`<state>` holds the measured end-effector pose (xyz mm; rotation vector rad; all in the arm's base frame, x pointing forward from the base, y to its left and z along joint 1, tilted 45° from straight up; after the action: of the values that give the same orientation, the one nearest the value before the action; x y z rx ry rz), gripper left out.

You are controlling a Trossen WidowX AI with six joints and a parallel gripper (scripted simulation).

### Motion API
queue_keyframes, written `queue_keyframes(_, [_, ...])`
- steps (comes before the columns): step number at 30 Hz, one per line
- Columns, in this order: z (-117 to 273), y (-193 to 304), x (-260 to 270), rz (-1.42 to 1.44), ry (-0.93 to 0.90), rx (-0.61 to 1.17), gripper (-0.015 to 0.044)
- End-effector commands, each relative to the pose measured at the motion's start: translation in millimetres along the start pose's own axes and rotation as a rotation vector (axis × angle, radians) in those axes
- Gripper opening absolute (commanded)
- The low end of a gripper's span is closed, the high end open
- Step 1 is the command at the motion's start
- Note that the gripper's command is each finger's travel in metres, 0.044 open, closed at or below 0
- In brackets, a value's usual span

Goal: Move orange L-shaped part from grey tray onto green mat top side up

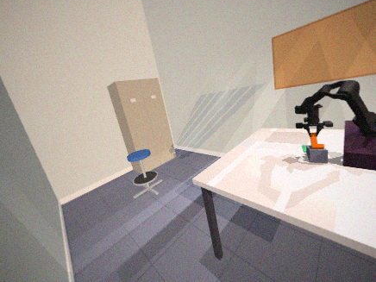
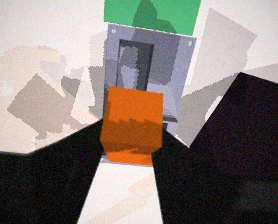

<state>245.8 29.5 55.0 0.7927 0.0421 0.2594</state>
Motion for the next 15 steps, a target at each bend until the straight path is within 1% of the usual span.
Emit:
queue_keyframes(1, [2.2,0.4,1.0,0.008,-0.003,-0.006,0.0000])
queue_keyframes(9, [8.0,-0.2,1.1,0.008,-0.003,-0.006,0.0000])
queue_keyframes(15, [6.5,-16.2,3.2,0.009,-0.004,-0.007,0.0000])
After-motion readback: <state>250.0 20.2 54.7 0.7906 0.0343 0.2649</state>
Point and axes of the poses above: the point midway between the two fingers, 35 mm back from their tips, its own z axis back along the fingers, its own x axis across the jaws, y = z × x, the point moved 6 cm from there along z, back along the fingers, and after that the axes turned 11 degrees about -z, right-handed, at the moved point
